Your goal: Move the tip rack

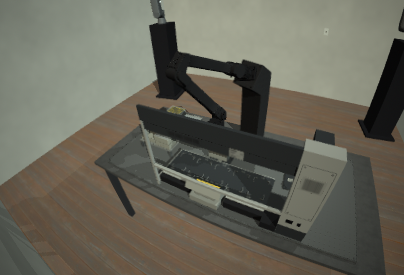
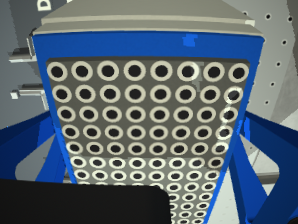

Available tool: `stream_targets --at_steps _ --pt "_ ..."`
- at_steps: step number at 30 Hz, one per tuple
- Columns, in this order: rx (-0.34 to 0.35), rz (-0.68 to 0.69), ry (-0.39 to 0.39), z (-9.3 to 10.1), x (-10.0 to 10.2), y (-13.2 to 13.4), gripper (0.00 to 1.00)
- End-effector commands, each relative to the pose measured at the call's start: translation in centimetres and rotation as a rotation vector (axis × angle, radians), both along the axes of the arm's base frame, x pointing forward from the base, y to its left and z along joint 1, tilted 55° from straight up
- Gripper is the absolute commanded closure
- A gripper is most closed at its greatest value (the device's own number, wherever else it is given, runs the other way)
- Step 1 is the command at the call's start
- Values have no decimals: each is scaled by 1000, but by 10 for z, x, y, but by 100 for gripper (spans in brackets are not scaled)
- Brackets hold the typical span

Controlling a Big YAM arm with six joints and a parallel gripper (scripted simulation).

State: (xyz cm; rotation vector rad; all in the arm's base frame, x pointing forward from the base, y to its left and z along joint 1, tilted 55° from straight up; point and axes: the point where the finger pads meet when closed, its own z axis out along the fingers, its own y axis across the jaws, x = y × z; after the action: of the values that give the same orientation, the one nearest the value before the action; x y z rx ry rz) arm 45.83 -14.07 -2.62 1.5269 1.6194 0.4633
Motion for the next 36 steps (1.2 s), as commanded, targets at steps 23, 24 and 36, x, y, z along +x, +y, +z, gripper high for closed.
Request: stream_targets --at_steps 23,24,36 --pt "-11 -6 6 -26 25 -17 100" --pt "-8 -5 17 -29 19 -15 100" --pt "1 -1 17 -26 18 -9 100"
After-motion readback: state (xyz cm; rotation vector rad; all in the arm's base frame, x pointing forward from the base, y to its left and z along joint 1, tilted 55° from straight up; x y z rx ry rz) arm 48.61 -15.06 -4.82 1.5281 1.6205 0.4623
